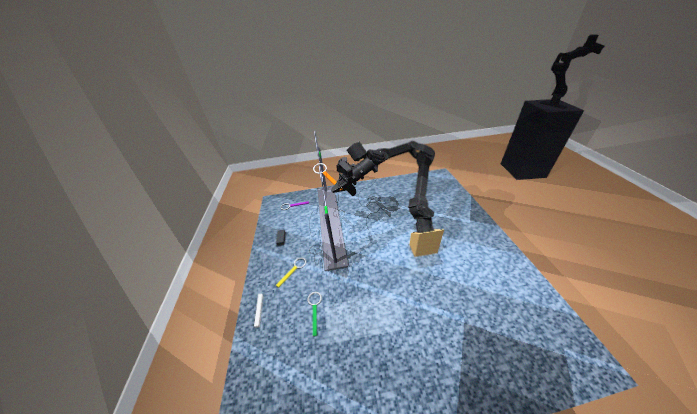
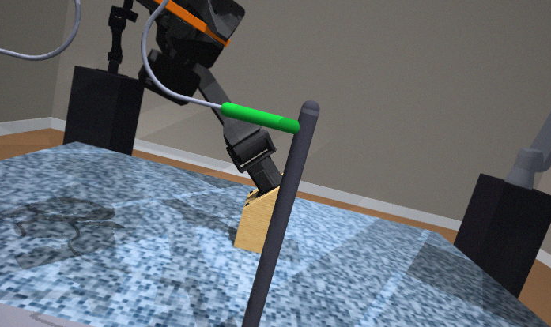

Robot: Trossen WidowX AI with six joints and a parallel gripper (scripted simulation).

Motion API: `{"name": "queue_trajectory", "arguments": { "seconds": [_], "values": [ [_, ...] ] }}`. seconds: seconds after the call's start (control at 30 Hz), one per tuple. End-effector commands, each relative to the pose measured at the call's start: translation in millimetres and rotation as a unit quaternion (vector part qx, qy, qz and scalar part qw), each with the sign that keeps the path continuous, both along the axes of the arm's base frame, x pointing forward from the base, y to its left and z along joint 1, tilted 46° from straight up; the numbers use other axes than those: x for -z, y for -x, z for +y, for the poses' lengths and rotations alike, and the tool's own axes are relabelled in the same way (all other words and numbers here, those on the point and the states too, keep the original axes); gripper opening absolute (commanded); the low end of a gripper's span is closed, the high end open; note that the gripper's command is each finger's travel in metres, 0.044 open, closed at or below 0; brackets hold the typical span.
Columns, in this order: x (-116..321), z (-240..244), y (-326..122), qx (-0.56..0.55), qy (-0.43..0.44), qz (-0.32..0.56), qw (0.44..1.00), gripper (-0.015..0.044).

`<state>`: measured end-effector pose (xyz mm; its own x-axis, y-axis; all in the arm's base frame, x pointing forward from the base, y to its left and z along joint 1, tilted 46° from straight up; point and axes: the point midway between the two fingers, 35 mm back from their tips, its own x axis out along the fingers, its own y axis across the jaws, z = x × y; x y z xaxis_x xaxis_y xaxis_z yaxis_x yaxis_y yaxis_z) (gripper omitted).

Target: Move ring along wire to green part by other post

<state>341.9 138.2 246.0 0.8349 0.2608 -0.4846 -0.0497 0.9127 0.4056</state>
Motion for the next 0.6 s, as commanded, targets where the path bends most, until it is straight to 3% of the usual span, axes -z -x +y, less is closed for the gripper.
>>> {"name": "queue_trajectory", "arguments": {
  "seconds": [0.0, 0.57],
  "values": [
    [4, -7, -1, 0.001, 0.056, -0.009, 0.998, -0.0150],
    [9, -35, -6, 0.000, 0.254, -0.043, 0.966, -0.0150]
  ]
}}
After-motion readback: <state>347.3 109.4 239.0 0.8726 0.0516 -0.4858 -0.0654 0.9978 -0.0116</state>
